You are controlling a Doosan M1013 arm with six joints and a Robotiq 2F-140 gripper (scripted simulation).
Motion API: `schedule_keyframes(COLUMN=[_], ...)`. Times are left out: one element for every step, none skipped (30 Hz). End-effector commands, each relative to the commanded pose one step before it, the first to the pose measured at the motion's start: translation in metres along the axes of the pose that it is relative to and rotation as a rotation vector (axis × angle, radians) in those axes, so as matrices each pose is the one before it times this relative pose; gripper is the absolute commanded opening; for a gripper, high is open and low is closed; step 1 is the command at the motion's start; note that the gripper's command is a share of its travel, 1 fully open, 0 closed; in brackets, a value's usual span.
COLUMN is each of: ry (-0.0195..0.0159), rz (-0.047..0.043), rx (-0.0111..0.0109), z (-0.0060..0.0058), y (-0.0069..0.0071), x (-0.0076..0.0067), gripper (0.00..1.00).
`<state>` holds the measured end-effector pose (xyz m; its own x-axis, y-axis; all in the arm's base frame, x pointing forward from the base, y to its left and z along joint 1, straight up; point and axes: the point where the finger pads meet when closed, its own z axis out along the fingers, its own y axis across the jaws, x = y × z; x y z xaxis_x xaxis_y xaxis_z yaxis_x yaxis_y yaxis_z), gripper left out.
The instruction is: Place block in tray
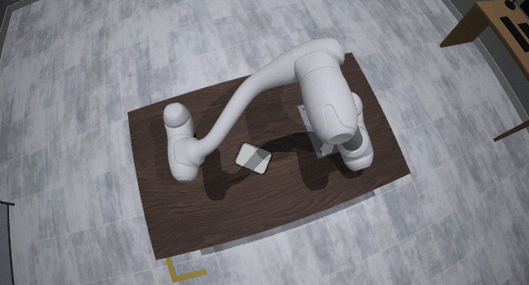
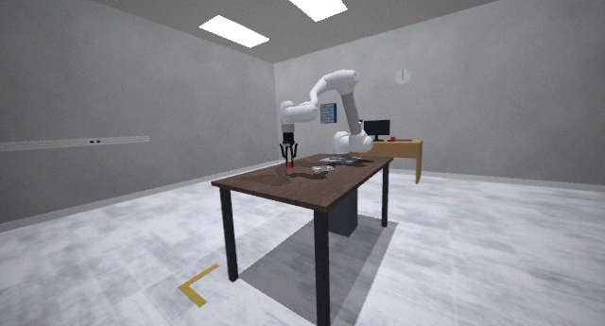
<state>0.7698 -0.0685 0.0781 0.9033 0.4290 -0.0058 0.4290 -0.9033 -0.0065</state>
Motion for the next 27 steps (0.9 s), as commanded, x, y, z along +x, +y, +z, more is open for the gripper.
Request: schedule_keyframes(ry=[0.00127,-0.00008,0.00002,0.00002,0.00002,0.00002,0.00001,0.00001,0.00001,0.00000,0.00000,0.00000,0.00000,0.00000,0.00000,0.00000,0.00000,0.00000,0.00000,0.00000,0.00000,0.00000,0.00000,0.00000,0.00000,0.00000,0.00000], rz=[-0.00012,-0.00002,-0.00001,-0.00001,-0.00001,-0.00001,-0.00001,-0.00001,0.00000,0.00000,0.00000,0.00000,0.00000,0.00000,0.00000,0.00000,0.00000,0.00000,0.00000,0.00000,0.00000,0.00000,0.00000,0.00000,0.00000,0.00000,0.00000], rx=[-0.00028,0.00007,0.00000,0.00000,0.00000,0.00000,0.00000,0.00001,0.00000,0.00000,0.00000,0.00000,0.00000,0.00000,0.00000,0.00000,0.00000,0.00000,0.00000,0.00000,0.00000,0.00000,0.00000,0.00000,0.00000,0.00000,0.00000], z=[-0.00073,0.00054,-0.00013,-0.00001,0.00033,0.00052,0.00052,0.00035,0.00045,0.00038,0.00024,0.00014,0.00000,0.00000,-0.00033,-0.00033,-0.00050,-0.00106,-0.00009,0.00000,0.00000,0.00000,0.00000,0.00000,0.00000,0.00000,0.00000], y=[-0.01712,-0.01825,-0.02351,-0.00706,-0.00999,-0.01181,-0.01179,-0.01168,-0.01151,-0.01158,-0.01168,-0.01171,0.00000,0.00000,-0.03412,-0.00841,-0.00836,-0.01157,-0.00083,0.00000,0.00000,0.00000,0.00000,0.00000,0.00000,0.00000,0.00000], x=[-0.01421,-0.01623,-0.01954,-0.00586,-0.00857,-0.01017,-0.01023,-0.00988,-0.01000,-0.01005,-0.01001,-0.01000,0.00000,0.00000,-0.02887,-0.00702,-0.00684,-0.00922,-0.00065,0.00000,0.00000,0.00000,0.00000,0.00000,0.00000,0.00000,0.00000], gripper=[0.10,0.10,0.10,0.10,0.10,0.10,0.10,0.10,0.10,0.10,0.10,0.10,0.10,0.10,0.10,0.10,0.10,0.10,0.10,0.10,0.10,0.10,0.10,0.10,0.10,0.10,0.10])
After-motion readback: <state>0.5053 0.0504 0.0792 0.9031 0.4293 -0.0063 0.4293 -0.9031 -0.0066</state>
